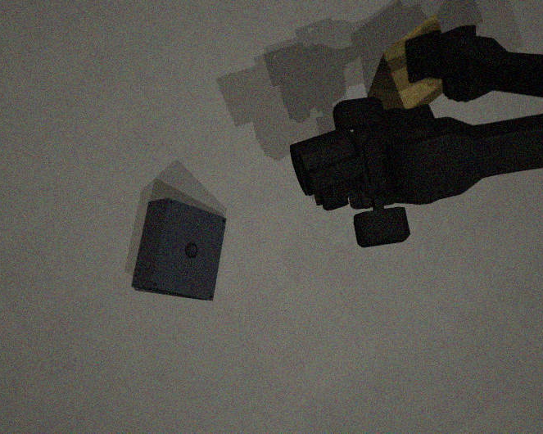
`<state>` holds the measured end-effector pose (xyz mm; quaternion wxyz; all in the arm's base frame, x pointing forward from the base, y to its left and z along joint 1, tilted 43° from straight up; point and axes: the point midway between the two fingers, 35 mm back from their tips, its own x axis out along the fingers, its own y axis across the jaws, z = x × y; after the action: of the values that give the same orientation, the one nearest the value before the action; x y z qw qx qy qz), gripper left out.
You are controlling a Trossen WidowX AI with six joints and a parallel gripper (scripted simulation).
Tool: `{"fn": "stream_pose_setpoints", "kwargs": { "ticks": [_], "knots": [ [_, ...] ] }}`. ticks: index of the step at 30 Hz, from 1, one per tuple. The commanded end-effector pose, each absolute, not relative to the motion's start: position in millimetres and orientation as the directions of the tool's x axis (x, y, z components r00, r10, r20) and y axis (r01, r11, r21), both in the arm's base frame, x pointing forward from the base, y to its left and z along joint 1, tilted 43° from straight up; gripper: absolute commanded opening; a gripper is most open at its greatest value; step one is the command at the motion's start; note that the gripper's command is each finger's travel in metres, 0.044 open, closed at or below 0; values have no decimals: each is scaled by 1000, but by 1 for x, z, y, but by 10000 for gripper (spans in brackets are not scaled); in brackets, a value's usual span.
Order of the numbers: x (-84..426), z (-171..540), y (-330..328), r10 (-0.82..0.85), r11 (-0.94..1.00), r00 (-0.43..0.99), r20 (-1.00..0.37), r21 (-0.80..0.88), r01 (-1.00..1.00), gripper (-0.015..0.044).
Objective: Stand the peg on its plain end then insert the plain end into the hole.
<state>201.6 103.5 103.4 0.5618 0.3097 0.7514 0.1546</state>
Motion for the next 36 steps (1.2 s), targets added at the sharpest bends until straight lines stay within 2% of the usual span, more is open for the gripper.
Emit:
{"fn": "stream_pose_setpoints", "kwargs": {
  "ticks": [1, 19, 36],
  "knots": [
    [209, 102, 103, 613, 779, -158, -774, 561, 280, 0],
    [248, 91, 103, 481, 850, -27, -876, 459, 260, 0],
    [290, 92, 108, 372, 875, 143, -917, 398, 277, 0]
  ]
}}
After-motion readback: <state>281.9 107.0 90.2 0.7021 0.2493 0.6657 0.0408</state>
